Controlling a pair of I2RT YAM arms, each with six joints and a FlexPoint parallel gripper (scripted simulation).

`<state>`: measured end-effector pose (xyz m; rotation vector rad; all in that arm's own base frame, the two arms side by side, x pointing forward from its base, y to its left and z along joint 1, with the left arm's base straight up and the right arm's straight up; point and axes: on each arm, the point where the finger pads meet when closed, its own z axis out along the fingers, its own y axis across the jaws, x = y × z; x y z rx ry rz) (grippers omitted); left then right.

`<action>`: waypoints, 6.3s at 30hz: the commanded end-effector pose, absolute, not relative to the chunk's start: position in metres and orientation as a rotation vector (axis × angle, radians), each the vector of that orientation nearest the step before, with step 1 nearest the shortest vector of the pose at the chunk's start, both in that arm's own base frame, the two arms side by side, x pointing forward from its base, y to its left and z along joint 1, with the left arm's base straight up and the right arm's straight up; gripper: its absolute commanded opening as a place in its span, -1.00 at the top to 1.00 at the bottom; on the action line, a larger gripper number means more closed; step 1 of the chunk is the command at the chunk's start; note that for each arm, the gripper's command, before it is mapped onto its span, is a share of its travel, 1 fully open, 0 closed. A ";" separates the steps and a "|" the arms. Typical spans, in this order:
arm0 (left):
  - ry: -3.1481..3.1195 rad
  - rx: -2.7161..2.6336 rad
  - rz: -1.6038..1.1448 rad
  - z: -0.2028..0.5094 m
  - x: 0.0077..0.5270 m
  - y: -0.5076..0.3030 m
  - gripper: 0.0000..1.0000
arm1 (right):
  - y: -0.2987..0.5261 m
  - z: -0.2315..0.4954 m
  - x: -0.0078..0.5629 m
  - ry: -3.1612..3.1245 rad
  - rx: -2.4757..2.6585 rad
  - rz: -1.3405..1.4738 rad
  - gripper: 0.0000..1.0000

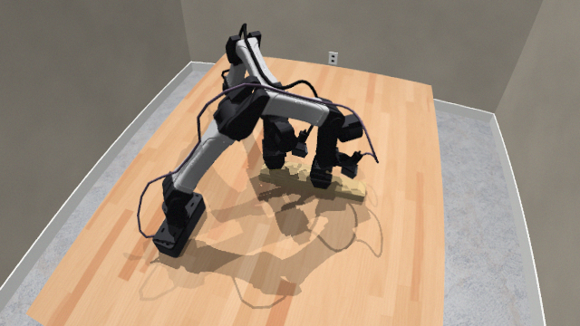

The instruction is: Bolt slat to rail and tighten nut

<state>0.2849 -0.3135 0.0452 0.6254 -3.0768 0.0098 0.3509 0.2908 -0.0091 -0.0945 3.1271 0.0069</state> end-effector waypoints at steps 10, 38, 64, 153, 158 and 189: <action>-3.085 0.626 0.029 0.050 0.287 -0.315 0.78 | 0.292 -0.004 0.354 3.115 -0.094 0.023 -0.35; -3.129 0.335 0.021 0.048 0.286 -0.315 0.78 | 0.292 -0.004 0.354 3.115 -0.094 0.023 -0.35; -2.919 -1.140 -0.010 0.042 0.286 -0.314 0.78 | 0.292 -0.004 0.354 3.115 -0.094 0.023 -0.35; -0.611 -3.090 -0.008 0.049 0.287 -0.315 0.78 | 0.292 -0.004 0.354 3.115 -0.094 0.023 -0.35; -0.611 -3.090 -0.008 0.049 0.286 -0.315 0.78 | 0.292 -0.004 0.354 3.115 -0.094 0.023 -0.35; -1.656 -2.691 -0.009 0.057 0.287 -0.315 0.28 | 0.292 -0.004 0.354 3.115 -0.094 0.023 -0.35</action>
